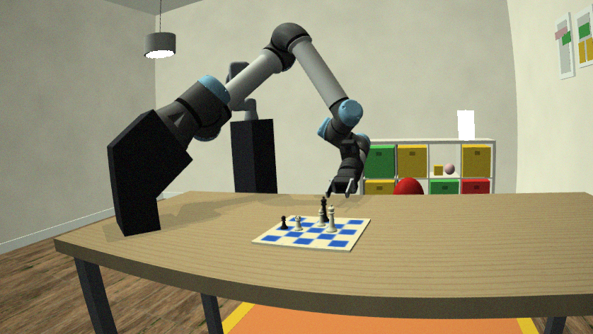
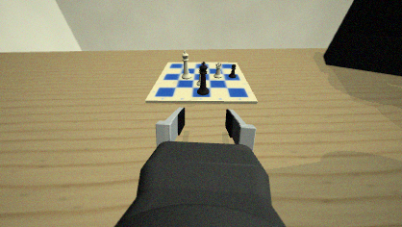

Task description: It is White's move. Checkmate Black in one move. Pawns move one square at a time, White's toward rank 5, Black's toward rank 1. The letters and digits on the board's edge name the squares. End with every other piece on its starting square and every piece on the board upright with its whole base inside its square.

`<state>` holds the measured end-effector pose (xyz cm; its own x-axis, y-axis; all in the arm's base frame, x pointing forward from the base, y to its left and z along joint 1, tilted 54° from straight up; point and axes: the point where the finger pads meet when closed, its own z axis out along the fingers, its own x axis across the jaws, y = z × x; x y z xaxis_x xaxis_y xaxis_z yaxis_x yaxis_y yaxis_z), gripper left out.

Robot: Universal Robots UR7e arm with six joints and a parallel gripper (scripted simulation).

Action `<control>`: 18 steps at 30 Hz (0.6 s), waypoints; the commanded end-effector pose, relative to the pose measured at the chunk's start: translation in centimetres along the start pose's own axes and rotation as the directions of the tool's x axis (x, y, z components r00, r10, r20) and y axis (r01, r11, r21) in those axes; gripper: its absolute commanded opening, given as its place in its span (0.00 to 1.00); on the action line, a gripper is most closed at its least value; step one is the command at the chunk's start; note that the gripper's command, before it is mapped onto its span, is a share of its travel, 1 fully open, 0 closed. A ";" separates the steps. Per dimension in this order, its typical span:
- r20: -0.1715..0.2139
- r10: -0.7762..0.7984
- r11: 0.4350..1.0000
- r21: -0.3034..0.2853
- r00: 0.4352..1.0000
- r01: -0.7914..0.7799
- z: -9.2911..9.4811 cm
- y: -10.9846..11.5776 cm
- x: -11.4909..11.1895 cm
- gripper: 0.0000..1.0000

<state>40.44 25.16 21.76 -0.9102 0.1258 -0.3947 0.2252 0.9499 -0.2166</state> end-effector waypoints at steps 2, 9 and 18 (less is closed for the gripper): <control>0.001 0.001 1.000 0.000 1.000 -0.001 0.0 0.0 0.0 1.00; 0.001 0.001 1.000 0.000 1.000 -0.001 0.0 0.0 0.0 1.00; -0.015 0.005 1.000 -0.008 1.000 -0.005 -0.3 -0.5 0.0 1.00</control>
<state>40.40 25.11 21.78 -0.9111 0.1270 -0.3921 0.2252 0.9502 -0.2155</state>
